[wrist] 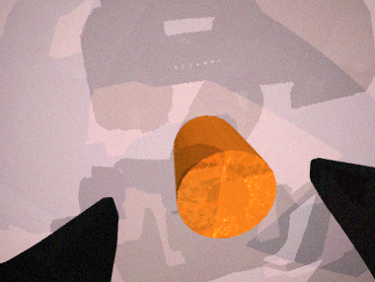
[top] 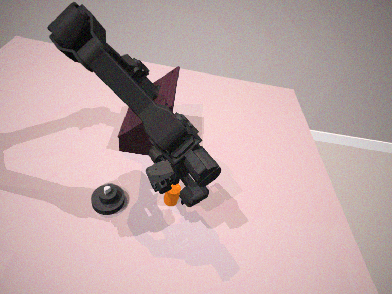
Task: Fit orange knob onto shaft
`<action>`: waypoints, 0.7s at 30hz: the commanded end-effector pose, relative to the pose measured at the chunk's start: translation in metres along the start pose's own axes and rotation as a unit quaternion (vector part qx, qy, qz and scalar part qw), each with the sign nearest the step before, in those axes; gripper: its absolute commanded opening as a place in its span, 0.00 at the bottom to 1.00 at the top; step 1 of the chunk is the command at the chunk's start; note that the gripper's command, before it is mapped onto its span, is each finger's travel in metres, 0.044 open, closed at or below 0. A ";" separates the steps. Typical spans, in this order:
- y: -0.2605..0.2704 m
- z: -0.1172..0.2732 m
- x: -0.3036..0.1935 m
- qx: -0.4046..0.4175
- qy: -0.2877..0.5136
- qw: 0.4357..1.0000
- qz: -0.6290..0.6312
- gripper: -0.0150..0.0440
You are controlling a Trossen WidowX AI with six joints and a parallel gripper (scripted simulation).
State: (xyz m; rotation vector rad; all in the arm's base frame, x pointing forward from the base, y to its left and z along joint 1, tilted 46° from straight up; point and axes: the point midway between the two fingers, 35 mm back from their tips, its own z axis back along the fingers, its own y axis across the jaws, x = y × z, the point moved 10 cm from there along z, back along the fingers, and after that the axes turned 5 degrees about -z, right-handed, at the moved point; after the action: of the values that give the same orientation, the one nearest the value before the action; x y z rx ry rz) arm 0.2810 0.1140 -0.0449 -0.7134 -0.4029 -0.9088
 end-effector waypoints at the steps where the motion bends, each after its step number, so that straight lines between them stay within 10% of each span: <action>1: -0.001 -0.008 0.000 -0.001 -0.002 1.000 0.003 1.00; 21: -0.002 -0.039 0.000 -0.002 -0.003 1.000 0.003 1.00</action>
State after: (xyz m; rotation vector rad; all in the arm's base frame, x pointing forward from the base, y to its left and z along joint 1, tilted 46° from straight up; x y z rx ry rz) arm 0.2810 0.0895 -0.0681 -0.7157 -0.4044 -0.9088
